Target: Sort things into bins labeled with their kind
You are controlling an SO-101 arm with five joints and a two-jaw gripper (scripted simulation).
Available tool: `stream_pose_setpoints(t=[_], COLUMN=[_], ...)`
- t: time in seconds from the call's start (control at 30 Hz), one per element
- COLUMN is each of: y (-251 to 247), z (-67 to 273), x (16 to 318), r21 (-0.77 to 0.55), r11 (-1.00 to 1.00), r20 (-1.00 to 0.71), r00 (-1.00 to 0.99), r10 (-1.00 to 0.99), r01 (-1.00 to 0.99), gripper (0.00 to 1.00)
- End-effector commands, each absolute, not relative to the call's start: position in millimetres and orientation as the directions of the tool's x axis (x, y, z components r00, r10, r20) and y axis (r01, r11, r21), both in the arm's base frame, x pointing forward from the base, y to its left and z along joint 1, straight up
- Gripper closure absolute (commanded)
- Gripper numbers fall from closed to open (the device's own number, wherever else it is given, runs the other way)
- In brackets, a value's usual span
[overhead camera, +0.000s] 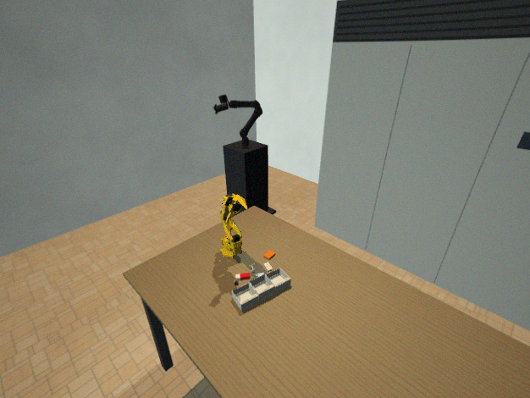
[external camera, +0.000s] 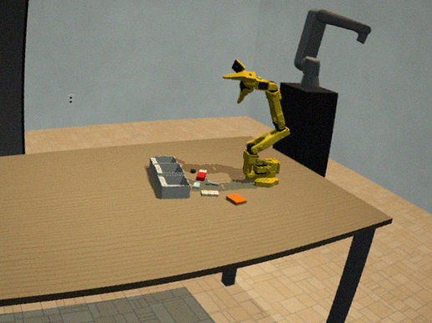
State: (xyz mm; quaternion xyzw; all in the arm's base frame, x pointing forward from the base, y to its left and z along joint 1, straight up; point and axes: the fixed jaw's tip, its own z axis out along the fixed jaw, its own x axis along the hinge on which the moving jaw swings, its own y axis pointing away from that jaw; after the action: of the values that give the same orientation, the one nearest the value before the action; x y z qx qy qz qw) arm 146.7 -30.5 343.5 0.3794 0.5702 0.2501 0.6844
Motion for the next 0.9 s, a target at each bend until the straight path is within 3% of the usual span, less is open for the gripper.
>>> stream_pose_setpoints(t=[0.0, 0.53, 0.87], y=[-31, -31, -35], z=[344, 344, 313], x=[147, 147, 168], r21=[0.805, 0.805, 0.744], r11=[0.586, 0.586, 0.628], r20=[-0.59, -0.59, -0.66], r00=[0.225, 0.225, 0.106], r10=[0.775, 0.775, 0.744], r01=[0.09, 0.09, 0.228], gripper=[0.0, 0.0, 0.0])
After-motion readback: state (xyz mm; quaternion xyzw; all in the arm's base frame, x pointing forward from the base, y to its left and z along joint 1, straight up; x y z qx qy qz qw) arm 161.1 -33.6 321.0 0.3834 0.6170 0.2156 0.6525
